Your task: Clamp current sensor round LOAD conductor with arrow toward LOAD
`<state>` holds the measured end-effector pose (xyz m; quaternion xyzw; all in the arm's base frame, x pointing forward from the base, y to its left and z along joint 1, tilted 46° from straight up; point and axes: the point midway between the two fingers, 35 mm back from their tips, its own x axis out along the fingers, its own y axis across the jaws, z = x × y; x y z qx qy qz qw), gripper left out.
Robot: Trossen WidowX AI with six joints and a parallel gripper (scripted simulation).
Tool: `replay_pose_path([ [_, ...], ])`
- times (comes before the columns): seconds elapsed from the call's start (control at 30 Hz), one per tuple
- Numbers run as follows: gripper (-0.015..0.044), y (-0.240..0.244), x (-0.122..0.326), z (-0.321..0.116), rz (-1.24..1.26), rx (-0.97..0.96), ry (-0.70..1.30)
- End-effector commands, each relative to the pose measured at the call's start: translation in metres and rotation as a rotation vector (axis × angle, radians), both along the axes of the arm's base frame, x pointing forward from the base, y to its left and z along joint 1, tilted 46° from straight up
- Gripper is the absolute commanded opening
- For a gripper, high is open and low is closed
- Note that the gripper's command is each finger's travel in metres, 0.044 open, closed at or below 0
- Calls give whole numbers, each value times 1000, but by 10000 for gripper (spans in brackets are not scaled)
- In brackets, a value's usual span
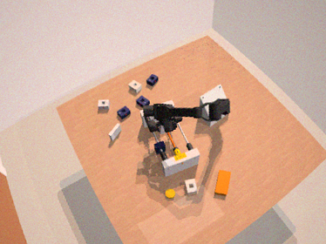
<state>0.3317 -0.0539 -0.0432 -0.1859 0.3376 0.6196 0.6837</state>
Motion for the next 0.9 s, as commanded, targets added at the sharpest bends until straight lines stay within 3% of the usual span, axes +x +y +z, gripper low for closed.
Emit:
replay_pose_path([
  [0.0, 0, -9, -1, 2, -14, -12, -5],
  [0.4, 0, -6, -1, 1, -13, -5, -2],
  [0.87, 367, -6, -1, 1, -13, -5, -2],
])
